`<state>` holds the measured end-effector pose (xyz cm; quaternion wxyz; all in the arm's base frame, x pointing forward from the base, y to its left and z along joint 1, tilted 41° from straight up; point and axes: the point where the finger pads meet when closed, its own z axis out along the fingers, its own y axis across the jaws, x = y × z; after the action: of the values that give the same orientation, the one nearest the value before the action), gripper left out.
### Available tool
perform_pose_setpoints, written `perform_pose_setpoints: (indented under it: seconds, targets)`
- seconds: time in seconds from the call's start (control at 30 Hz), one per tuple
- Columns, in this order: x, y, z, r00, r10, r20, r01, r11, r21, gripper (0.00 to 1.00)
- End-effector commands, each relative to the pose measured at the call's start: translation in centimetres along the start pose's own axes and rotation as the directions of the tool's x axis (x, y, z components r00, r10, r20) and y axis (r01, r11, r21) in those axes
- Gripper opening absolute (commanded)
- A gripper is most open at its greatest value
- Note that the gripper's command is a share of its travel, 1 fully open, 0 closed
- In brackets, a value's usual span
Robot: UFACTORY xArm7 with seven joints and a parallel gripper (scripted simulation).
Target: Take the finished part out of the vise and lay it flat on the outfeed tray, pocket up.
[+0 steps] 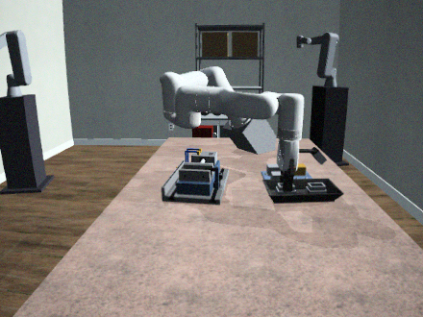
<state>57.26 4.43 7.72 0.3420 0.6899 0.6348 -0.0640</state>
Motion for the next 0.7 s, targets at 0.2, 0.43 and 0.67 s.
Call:
perform_pose_setpoints:
  seconds: [0.2,0.43,0.67]
  targets:
    - [0.10,0.11,-0.22,1.000,0.000,-0.003,0.000,1.000,-0.004,0.00]
    - [0.10,0.11,-0.22,1.000,0.000,-0.003,0.000,1.000,-0.004,0.69]
    - [0.10,0.11,-0.22,1.000,0.000,-0.003,0.000,1.000,-0.004,0.69]
